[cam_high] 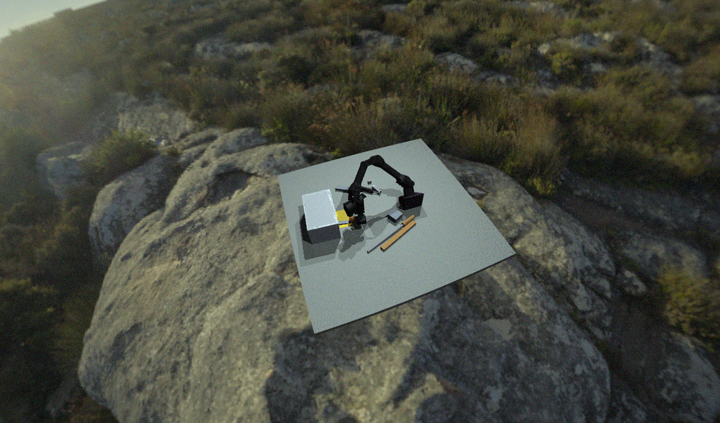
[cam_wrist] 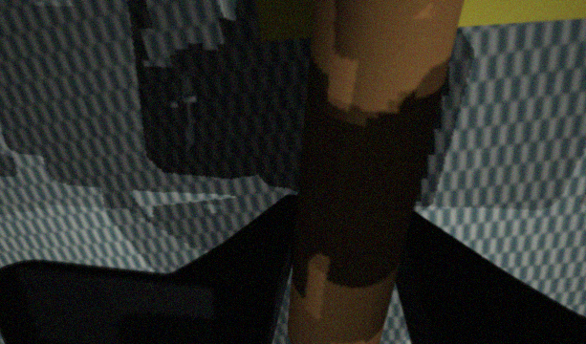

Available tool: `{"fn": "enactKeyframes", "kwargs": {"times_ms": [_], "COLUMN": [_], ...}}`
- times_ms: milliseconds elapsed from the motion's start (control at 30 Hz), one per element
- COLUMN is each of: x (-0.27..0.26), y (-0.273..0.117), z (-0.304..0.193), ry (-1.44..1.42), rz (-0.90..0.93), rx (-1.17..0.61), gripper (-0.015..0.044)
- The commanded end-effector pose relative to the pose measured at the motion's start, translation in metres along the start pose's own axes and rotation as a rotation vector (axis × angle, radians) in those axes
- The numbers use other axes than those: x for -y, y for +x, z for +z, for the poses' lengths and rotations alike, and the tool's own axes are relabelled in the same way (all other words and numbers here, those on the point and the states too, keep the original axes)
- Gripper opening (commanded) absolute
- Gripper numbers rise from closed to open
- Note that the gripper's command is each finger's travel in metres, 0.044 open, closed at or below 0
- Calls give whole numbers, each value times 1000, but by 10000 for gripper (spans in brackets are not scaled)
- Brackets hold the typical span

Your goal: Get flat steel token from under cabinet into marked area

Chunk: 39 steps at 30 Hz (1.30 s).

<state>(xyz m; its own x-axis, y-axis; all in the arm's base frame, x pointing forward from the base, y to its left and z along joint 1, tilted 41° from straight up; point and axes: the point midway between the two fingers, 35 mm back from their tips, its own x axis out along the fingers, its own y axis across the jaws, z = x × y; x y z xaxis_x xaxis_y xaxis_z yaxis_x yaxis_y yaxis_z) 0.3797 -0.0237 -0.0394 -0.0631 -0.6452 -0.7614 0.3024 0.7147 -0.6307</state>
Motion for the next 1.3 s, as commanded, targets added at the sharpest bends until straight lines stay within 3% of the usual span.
{"fn": "enactKeyframes", "kwargs": {"times_ms": [0,1267], "x": [0,1], "y": [0,-1], "z": [7,41], "ry": [0,2], "rz": [3,3], "rx": [2,4], "gripper": [0,0]}}
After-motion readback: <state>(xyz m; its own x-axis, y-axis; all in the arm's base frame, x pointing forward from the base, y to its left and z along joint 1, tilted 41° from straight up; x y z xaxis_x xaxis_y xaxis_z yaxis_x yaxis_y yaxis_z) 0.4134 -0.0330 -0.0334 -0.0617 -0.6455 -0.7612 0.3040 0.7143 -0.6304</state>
